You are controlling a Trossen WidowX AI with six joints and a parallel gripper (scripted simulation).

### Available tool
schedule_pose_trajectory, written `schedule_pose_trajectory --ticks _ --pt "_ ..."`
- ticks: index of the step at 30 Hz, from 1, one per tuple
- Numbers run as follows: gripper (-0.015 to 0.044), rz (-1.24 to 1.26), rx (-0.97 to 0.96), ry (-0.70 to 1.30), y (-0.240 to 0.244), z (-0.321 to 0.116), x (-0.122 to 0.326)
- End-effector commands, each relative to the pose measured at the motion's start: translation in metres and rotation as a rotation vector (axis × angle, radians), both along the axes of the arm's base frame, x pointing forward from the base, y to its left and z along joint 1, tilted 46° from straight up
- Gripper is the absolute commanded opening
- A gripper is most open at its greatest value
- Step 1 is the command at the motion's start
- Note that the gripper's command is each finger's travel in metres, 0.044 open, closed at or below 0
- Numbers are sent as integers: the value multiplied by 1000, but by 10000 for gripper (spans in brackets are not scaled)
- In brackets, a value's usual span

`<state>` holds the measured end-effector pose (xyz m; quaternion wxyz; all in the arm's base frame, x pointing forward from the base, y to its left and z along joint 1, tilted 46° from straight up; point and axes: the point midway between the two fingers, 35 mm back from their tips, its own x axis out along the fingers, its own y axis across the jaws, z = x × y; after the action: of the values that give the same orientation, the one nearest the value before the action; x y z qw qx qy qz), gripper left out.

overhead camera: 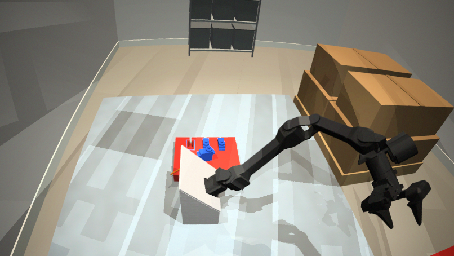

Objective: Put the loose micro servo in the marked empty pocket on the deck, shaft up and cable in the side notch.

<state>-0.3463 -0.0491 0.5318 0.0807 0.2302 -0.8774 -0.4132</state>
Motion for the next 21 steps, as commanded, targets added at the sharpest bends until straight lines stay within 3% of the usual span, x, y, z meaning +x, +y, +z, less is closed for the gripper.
schedule_pose_trajectory --ticks 1,21 --pt "426 -4 3 -1 1 -1 -1" --pt "440 -333 165 -62 115 -44 -18"
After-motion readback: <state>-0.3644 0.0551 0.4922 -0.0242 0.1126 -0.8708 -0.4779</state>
